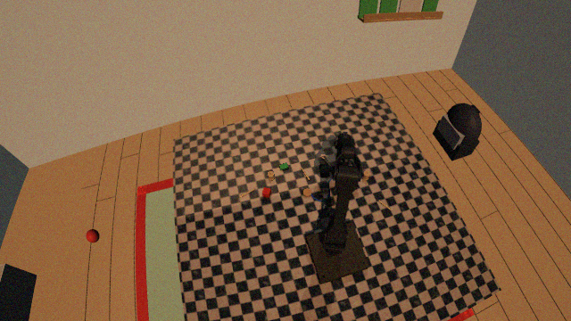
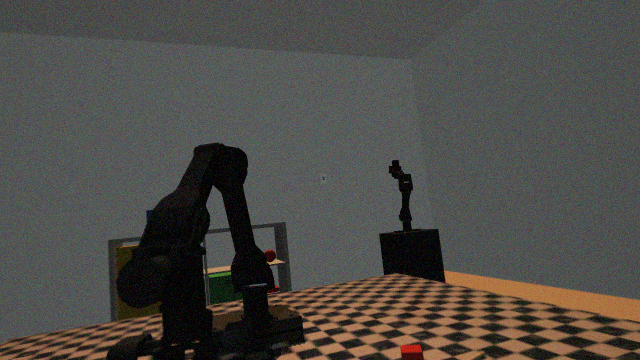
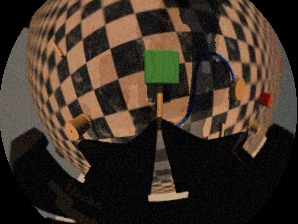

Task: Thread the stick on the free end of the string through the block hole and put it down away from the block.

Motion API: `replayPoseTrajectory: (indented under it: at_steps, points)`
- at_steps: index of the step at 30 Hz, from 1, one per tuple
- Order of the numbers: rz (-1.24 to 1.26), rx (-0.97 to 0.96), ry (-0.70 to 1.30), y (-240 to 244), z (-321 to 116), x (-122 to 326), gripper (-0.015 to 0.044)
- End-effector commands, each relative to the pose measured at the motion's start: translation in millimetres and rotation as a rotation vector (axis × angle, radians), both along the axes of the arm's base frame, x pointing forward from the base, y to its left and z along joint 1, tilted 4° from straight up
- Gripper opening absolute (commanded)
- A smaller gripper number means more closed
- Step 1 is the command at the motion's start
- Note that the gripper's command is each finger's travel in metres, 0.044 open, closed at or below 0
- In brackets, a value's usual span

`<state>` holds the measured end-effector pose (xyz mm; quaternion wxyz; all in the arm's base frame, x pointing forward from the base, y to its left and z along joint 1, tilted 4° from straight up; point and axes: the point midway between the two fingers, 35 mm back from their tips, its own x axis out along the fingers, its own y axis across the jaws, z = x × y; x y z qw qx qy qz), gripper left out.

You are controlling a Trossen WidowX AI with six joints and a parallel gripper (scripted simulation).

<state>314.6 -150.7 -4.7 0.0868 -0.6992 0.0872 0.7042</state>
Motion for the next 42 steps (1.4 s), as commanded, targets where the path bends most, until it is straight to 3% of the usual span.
replayPoseTrajectory:
  at_steps: [1, 27, 31, 34, 42]
  points:
    - [0.002, -0.004, -0.001, 0.5, 0.4, -5.7, 0.0]
    - [0.002, -0.003, 0.001, 7.9, 0.5, -35.3, 0.0]
    - [0.0, 0.001, 0.003, 8.2, 0.3, -32.7, 0.0105]
    - [0.0, 0.001, 0.003, 8.2, 0.3, -32.7, 0.012]
    - [0.0, 0.001, 0.002, 7.8, 80.6, -30.1, 0.012]
